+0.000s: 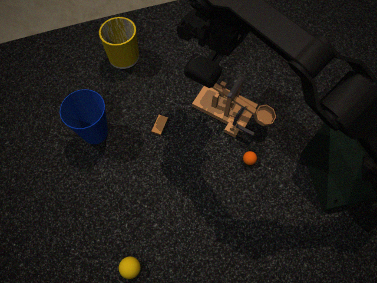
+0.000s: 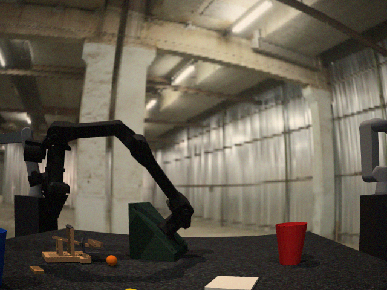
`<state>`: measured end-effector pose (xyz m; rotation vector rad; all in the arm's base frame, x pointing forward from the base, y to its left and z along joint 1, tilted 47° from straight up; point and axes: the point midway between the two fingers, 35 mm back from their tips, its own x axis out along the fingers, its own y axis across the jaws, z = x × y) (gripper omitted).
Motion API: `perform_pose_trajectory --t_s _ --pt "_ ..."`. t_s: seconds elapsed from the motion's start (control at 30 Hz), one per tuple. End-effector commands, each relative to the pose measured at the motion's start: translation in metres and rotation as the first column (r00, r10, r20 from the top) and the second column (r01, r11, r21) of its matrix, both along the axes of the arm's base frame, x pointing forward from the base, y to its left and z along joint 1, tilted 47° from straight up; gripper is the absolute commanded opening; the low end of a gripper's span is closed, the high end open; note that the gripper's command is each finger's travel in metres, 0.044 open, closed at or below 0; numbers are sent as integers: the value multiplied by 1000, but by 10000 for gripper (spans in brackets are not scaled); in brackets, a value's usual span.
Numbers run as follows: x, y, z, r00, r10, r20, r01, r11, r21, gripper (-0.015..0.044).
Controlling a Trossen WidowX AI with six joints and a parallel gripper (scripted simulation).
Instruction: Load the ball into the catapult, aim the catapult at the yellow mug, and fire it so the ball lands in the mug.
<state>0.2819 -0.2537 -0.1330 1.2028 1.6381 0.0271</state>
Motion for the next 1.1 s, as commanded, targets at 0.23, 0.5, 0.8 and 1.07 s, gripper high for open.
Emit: perform_pose_trajectory --t_s 0.23,0.5,0.8,1.07 --pt "-2 38 -29 1000 19 -16 -19 999 26 440" --pt "-1 42 -33 1000 19 -15 -19 999 26 440" --pt "0 52 -43 1000 19 -15 -19 999 26 440" --pt "1 62 -52 1000 19 -15 -19 999 26 440"
